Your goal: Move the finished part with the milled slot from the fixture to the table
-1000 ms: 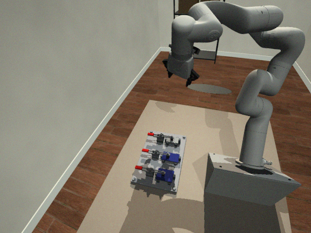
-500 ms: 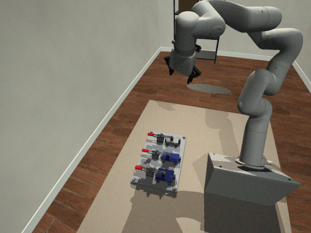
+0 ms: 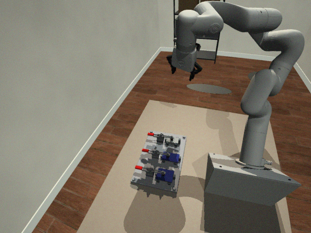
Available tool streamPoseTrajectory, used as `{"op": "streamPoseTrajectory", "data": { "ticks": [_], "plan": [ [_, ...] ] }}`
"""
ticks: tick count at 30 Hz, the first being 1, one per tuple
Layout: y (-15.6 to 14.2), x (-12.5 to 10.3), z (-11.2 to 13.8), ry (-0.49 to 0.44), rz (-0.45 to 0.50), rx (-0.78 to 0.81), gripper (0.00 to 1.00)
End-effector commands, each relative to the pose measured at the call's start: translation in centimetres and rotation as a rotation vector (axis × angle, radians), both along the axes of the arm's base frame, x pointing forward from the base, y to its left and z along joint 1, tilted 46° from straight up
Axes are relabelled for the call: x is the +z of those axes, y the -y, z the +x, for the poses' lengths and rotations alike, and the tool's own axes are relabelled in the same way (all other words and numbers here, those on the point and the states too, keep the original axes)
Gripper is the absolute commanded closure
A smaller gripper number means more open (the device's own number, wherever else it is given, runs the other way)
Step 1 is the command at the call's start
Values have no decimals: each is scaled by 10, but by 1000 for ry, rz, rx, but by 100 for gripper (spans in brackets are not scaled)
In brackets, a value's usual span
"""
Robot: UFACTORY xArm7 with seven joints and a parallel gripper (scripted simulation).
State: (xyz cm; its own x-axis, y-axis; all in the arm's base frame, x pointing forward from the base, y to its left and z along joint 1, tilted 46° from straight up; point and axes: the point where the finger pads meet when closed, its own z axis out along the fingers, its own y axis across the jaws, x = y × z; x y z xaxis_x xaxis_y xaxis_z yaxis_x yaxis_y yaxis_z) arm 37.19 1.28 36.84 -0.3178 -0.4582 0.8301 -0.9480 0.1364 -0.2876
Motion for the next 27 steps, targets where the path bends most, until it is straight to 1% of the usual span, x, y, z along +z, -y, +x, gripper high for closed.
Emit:
{"op": "streamPoseTrajectory", "data": {
  "ticks": [1,10,12,27],
  "plan": [
    [0,2,0,6,14,24,0],
    [0,2,0,6,14,24,0],
    [34,10,-6,-54,93,40,0],
    [34,10,-6,-54,93,40,0]
  ]
}}
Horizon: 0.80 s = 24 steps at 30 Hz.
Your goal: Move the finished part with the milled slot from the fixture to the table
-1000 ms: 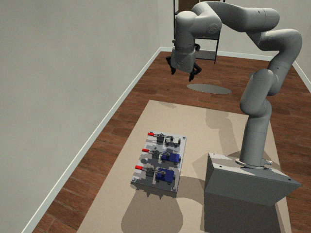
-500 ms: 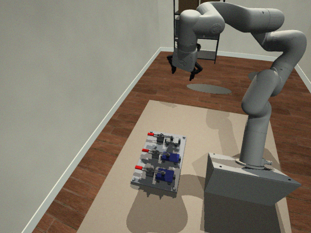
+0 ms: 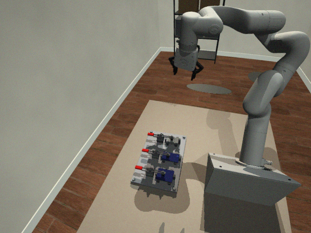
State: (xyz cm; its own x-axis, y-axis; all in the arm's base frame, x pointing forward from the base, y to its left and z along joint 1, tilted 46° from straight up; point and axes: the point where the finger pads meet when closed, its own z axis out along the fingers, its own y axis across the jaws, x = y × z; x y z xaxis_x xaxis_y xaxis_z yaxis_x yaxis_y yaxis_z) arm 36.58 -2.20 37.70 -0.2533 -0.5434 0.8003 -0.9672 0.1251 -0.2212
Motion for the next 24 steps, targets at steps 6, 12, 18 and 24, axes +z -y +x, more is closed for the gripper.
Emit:
{"op": "streamPoseTrajectory", "data": {
  "ticks": [6,12,18,24],
  "plan": [
    [29,0,-5,-58,67,19,0],
    [29,0,-5,-58,67,19,0],
    [41,-3,-7,-86,95,26,0],
    [52,-6,-9,-111,120,32,0]
  ]
}}
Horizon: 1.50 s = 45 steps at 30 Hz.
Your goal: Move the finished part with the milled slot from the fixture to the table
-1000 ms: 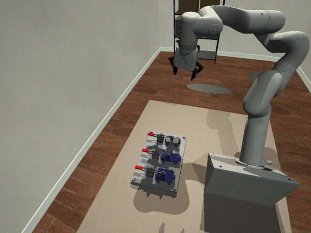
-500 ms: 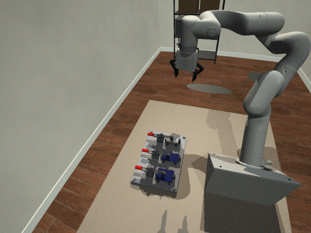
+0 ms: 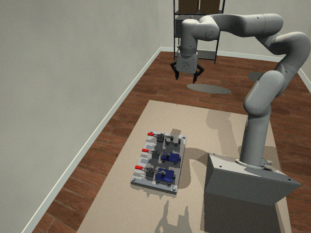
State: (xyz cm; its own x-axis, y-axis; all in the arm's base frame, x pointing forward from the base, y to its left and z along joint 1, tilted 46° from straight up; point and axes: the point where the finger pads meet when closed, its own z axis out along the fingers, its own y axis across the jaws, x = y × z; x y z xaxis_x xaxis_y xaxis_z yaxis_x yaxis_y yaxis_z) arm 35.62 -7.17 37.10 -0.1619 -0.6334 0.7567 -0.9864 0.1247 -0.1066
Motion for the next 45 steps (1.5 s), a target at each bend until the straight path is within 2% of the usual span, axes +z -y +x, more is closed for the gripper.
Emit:
{"op": "streamPoseTrajectory", "data": {
  "ticks": [1,7,10,13,45],
  "plan": [
    [2,0,1,-7,10,13,0],
    [2,0,1,-7,10,13,0],
    [23,-8,-3,-60,59,28,0],
    [30,-12,-5,-81,77,33,0],
    [31,-13,-5,-82,78,33,0]
  ]
}}
